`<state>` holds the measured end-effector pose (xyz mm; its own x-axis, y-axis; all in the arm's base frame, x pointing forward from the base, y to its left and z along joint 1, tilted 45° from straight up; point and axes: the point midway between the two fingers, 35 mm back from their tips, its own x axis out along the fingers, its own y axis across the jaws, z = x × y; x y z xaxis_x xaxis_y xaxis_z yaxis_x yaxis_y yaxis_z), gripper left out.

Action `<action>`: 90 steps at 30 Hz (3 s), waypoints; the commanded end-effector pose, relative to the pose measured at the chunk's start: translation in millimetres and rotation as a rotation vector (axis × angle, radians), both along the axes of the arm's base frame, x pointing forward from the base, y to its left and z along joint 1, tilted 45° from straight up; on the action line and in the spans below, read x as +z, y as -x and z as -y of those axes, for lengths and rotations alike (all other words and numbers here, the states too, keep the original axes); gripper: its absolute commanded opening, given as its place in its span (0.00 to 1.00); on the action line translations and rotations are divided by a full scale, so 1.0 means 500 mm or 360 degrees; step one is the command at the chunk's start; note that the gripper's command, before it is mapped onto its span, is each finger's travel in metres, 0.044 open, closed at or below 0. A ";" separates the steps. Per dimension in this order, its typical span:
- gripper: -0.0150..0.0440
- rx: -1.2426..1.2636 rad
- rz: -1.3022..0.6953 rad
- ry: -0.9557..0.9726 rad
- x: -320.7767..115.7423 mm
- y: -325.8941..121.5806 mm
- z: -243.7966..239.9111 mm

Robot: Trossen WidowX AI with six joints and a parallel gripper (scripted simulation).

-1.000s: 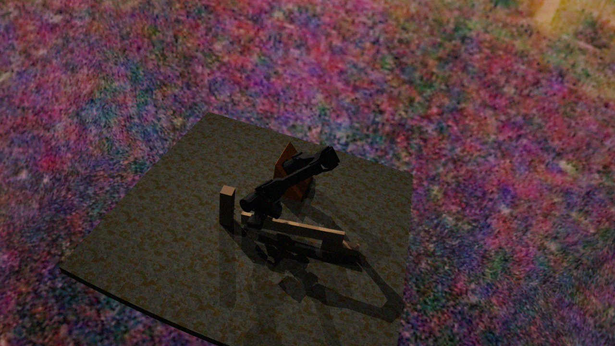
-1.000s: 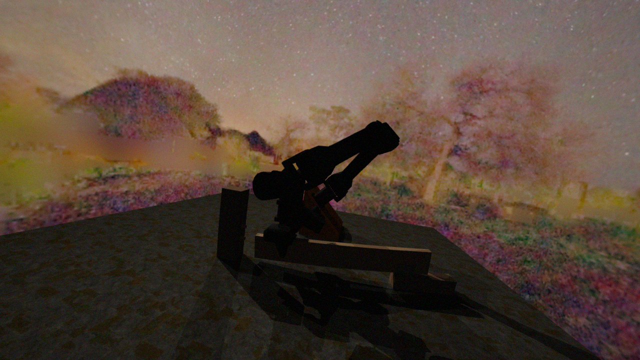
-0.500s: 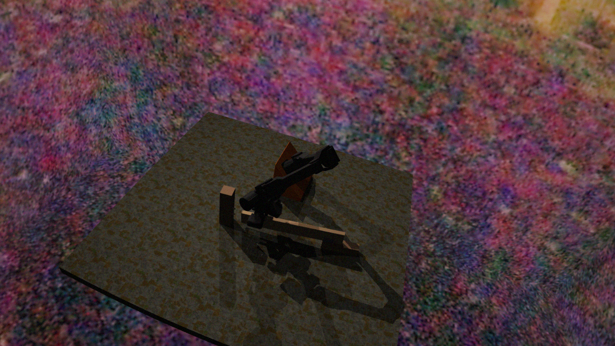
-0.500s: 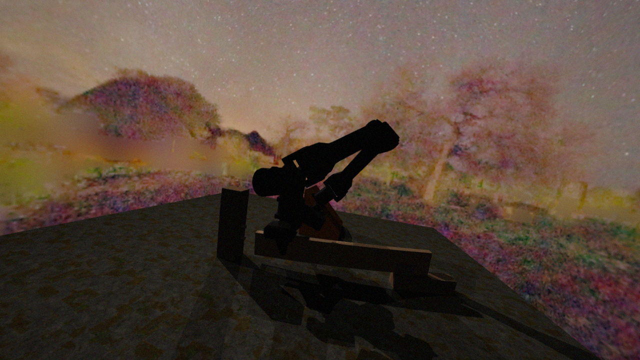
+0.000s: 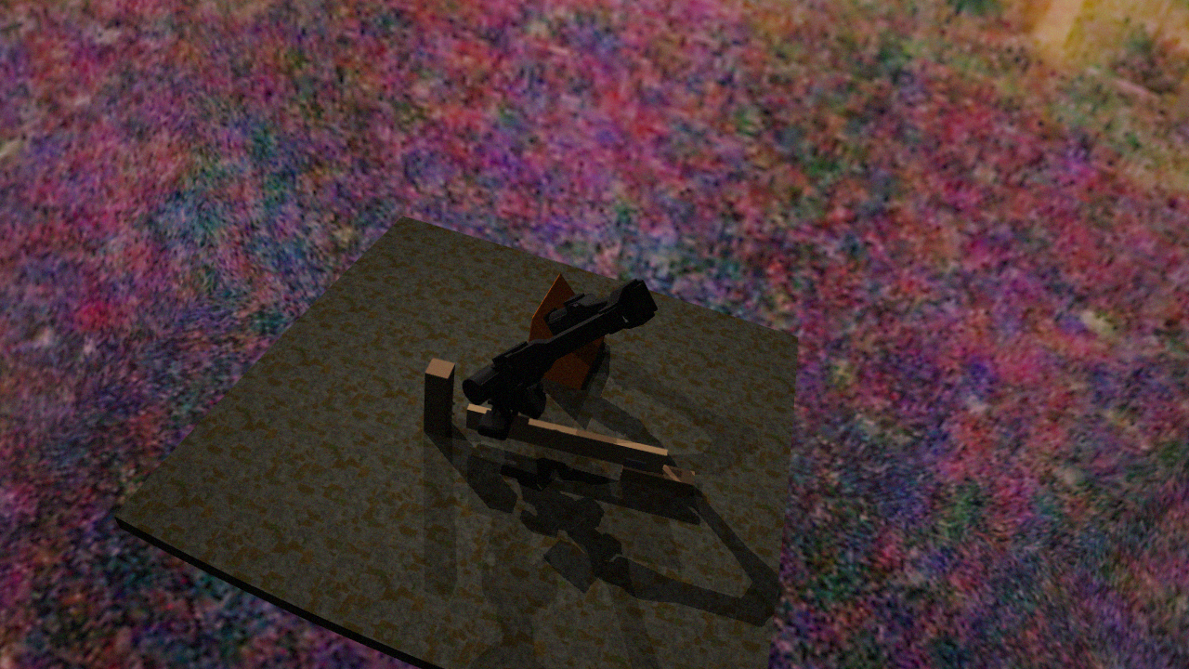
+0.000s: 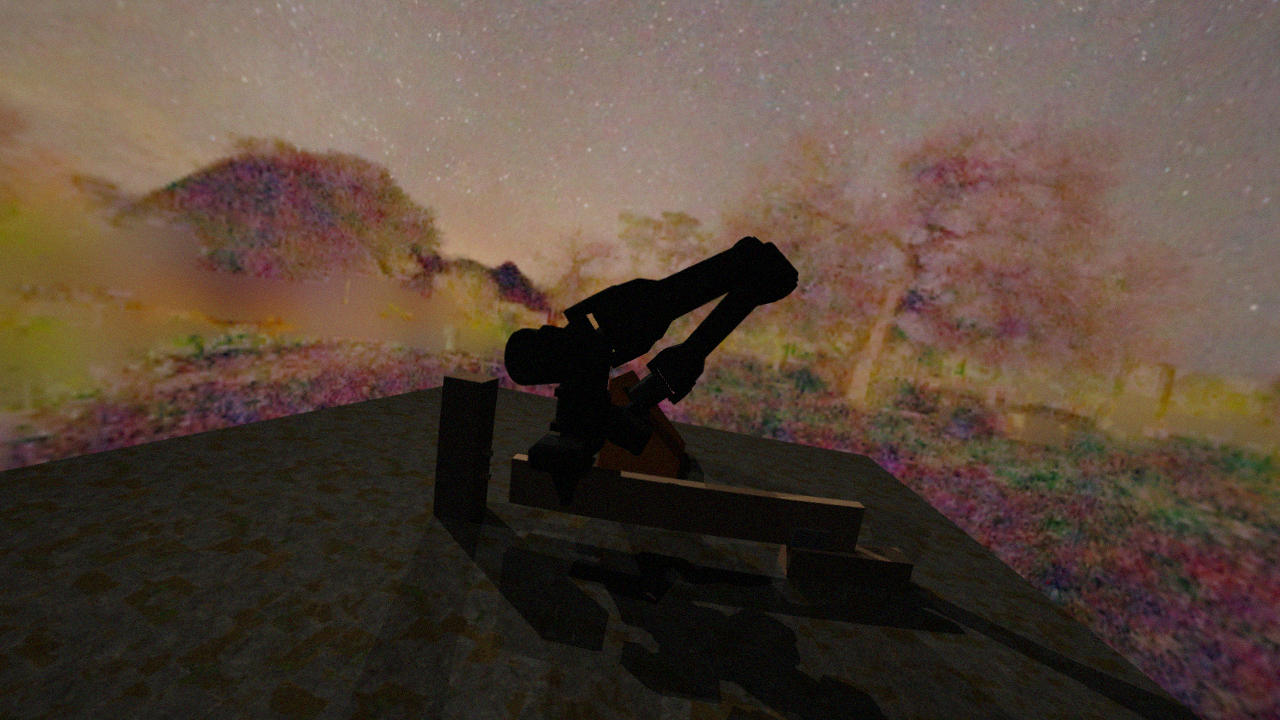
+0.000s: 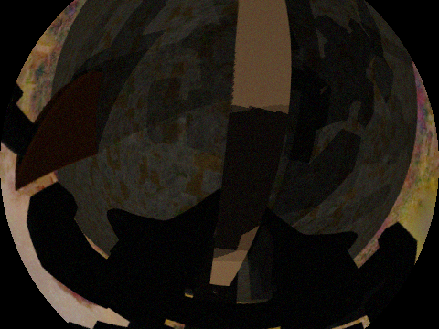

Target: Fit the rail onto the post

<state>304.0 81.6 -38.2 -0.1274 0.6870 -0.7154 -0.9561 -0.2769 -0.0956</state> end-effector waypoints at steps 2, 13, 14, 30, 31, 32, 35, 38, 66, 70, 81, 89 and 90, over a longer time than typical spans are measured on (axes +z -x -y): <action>0.25 -0.0009 0.0015 -0.0007 0.010 -0.007 0.006; 0.25 -0.0010 0.0015 -0.0006 0.018 -0.008 0.014; 0.25 -0.0010 0.0015 -0.0006 0.018 -0.008 0.015; 0.25 -0.0009 0.0015 -0.0007 0.014 -0.007 0.011; 0.25 -0.0009 0.0015 -0.0007 0.013 -0.007 0.010; 0.25 -0.0009 0.0015 -0.0007 0.013 -0.006 0.010; 0.25 -0.0009 0.0015 -0.0007 0.011 -0.005 0.009; 0.25 -0.0010 0.0015 -0.0007 0.012 -0.004 0.010; 0.25 -0.0010 0.0014 -0.0006 0.012 0.000 0.011; 0.25 -0.0010 0.0014 -0.0006 0.013 0.000 0.013; 0.25 -0.0010 0.0014 -0.0006 0.016 -0.001 0.015; 0.25 -0.0010 0.0015 -0.0006 0.015 -0.002 0.014; 0.25 -0.0010 0.0015 -0.0006 0.015 -0.002 0.014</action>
